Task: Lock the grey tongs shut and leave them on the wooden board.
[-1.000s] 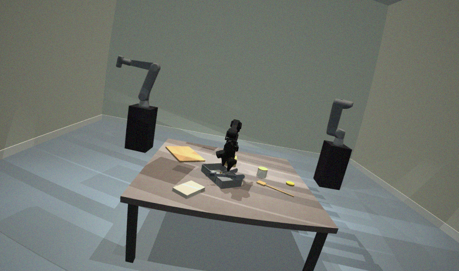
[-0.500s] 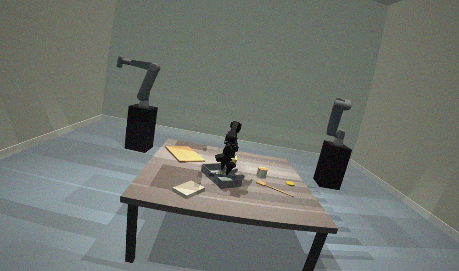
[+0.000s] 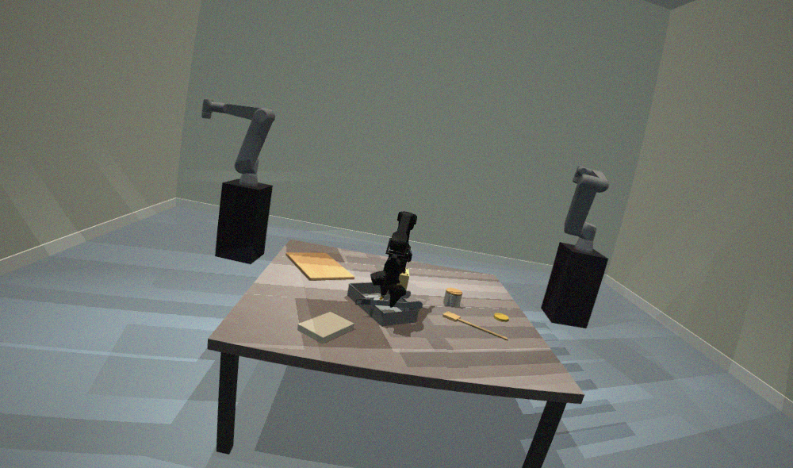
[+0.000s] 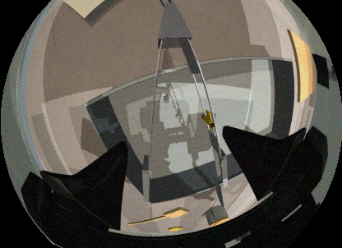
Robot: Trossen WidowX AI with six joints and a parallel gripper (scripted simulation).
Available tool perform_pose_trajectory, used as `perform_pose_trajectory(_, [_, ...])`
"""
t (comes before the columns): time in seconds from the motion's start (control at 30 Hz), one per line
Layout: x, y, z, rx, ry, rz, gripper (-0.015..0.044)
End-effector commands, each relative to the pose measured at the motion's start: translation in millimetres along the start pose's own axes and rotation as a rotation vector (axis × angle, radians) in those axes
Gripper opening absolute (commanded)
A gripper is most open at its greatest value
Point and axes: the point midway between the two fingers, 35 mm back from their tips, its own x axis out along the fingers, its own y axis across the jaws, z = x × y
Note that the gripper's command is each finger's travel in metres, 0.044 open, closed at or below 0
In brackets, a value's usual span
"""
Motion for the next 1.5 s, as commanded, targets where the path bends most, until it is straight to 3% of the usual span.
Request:
perform_pose_trajectory(0.0, [7, -1, 0, -0.004, -0.003, -0.005, 0.044])
perform_pose_trajectory(0.7, [39, -5, -2, -0.004, -0.003, -0.005, 0.044])
perform_pose_trajectory(0.8, [36, -4, -2, 0.0, 0.001, -0.002, 0.0361])
perform_pose_trajectory(1.47, [36, -4, -2, 0.0, 0.001, -0.002, 0.0228])
